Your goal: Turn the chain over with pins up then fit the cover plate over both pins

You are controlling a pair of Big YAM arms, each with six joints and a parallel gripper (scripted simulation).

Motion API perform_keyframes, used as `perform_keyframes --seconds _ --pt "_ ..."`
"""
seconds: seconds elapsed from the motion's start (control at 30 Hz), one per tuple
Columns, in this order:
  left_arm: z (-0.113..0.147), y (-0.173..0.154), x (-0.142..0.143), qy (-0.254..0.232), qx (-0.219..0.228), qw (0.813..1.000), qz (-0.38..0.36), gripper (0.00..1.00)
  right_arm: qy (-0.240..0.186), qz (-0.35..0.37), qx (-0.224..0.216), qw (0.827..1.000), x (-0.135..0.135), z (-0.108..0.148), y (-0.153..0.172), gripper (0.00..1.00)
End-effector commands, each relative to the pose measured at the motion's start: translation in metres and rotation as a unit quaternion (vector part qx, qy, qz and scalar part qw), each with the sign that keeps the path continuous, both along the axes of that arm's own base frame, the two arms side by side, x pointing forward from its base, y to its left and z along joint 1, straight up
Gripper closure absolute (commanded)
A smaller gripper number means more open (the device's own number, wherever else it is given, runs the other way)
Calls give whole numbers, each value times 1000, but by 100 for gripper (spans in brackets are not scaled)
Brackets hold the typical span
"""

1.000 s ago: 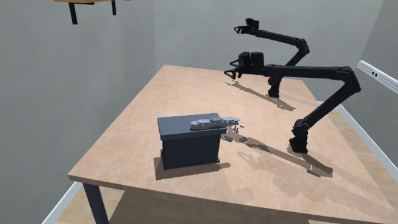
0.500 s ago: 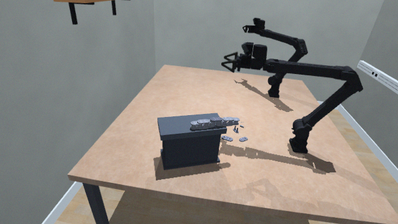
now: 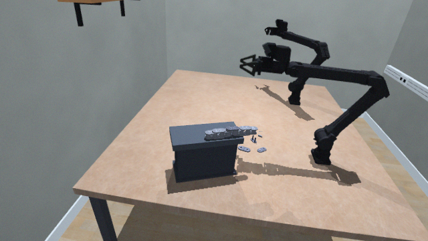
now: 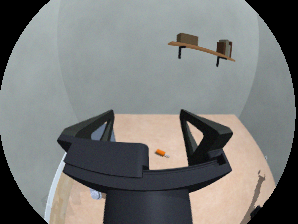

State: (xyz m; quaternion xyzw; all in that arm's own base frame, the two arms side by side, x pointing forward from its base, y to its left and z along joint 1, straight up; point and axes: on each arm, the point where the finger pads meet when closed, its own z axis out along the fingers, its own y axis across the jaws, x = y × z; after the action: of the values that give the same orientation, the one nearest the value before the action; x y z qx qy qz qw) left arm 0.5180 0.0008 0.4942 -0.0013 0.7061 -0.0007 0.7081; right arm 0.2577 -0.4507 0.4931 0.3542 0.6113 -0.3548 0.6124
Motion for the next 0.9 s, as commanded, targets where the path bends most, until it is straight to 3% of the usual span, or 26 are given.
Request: perform_keyframes --seconds 0.0,0.4,0.43,0.53,0.57,0.6,0.87 --pt "47 3 2 -38 -1 999 3 0 -24 -1 -43 999 -3 57 2 0" --pt "5 -3 8 -9 6 1000 -2 0 -22 4 -38 999 5 53 3 0" --pt "6 -3 4 -11 6 1000 -1 47 -22 3 -37 999 4 53 3 0" --pt "5 -3 2 -12 6 1000 -2 47 -21 3 -37 999 5 52 3 0" --pt "16 -2 1 -17 3 1000 -1 47 -22 2 -37 999 2 52 3 0" --pt "4 -4 -2 -13 4 1000 -3 47 -20 5 -35 999 6 51 3 0" --pt "4 -5 -1 -11 6 1000 -4 47 -18 5 -30 999 6 46 2 0"
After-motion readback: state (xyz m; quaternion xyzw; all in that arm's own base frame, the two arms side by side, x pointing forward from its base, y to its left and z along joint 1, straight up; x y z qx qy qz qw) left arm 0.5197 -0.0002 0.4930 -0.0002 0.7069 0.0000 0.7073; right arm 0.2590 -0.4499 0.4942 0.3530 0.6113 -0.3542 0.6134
